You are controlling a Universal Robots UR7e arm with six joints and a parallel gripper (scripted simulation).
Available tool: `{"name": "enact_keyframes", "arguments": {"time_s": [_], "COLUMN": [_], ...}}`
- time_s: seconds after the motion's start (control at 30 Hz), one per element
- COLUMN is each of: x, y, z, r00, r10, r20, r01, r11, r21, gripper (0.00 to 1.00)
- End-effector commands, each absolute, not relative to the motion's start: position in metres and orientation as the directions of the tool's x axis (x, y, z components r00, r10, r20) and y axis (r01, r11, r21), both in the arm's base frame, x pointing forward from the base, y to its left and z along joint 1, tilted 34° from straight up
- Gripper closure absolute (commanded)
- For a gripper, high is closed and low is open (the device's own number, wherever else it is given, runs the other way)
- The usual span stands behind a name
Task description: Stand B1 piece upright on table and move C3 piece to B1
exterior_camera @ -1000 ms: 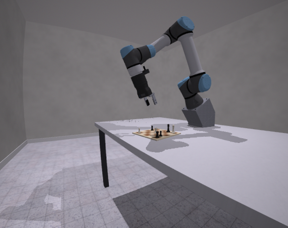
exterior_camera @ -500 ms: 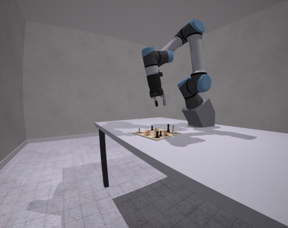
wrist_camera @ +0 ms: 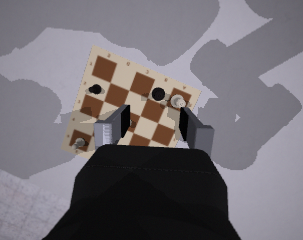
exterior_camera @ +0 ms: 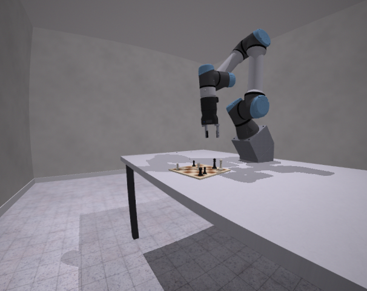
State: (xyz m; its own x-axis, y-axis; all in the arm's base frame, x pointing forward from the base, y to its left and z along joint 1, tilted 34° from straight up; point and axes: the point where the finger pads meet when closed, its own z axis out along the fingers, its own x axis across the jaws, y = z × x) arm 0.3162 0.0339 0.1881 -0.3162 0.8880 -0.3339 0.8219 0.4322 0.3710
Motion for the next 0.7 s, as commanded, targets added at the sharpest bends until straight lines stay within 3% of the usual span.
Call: {"name": "enact_keyframes", "arguments": {"time_s": [0.0,0.67], "x": [0.3099,0.3063], "y": [0.0347,0.0356], "z": [0.1790,0.1737], "r00": [-0.324,-0.328], "r10": [0.874,0.866], "r20": [-0.362,-0.378], "r01": [0.792,0.779], "r11": [0.460,0.474], "r21": [0.401,0.411], "gripper": [0.00,0.00]}}
